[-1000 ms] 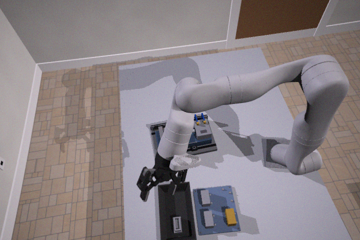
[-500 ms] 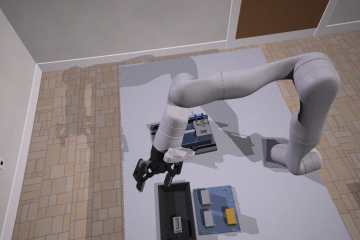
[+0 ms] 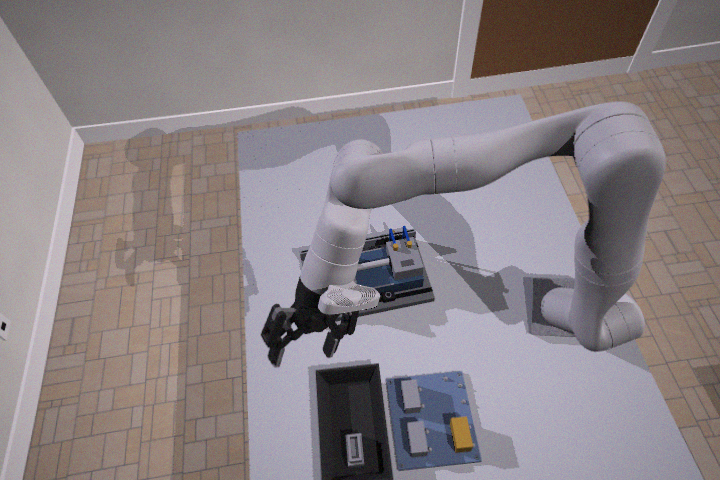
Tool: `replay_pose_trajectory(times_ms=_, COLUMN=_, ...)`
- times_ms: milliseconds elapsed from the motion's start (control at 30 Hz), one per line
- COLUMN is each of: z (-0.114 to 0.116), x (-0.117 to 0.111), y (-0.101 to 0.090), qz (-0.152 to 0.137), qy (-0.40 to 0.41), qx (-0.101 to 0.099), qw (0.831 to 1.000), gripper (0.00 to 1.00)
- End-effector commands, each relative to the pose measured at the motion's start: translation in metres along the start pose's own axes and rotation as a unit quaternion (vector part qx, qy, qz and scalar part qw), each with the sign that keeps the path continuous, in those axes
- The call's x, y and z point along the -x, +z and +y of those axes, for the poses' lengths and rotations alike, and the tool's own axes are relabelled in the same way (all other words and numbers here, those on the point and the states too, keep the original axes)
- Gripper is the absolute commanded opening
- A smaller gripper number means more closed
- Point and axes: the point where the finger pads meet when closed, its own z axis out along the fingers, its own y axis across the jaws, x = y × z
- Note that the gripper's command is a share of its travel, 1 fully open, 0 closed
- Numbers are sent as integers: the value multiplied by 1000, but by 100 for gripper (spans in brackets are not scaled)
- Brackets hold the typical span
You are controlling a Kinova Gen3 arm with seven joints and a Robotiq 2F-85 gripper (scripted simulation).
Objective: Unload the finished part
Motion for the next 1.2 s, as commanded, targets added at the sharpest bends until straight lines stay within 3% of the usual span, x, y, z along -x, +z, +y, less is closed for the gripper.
replay_pose_trajectory(times_ms=0, z=-2, x=10, y=2, qz=0, qy=6, qx=-1, qw=1000, gripper=100)
replay_pose_trajectory(times_ms=267, z=-2, x=10, y=2, qz=0, qy=6, qx=-1, qw=1000, gripper=100)
replay_pose_trajectory(times_ms=300, z=-10, x=34, y=4, qz=-11, qy=14, qx=-9, qw=1000, gripper=100)
replay_pose_trajectory(times_ms=567, z=-10, x=34, y=4, qz=-11, qy=14, qx=-9, qw=1000, gripper=100)
replay_pose_trajectory(times_ms=600, z=-18, x=56, y=6, qz=-22, qy=22, qx=-18, qw=999, gripper=100)
replay_pose_trajectory(times_ms=867, z=-18, x=56, y=6, qz=-22, qy=22, qx=-18, qw=999, gripper=100)
replay_pose_trajectory(times_ms=900, z=-27, x=78, y=8, qz=-32, qy=29, qx=-27, qw=999, gripper=100)
replay_pose_trajectory(times_ms=1133, z=-27, x=78, y=8, qz=-32, qy=29, qx=-27, qw=999, gripper=100)
replay_pose_trajectory(times_ms=1167, z=-37, x=98, y=10, qz=-42, qy=37, qx=-37, qw=998, gripper=100)
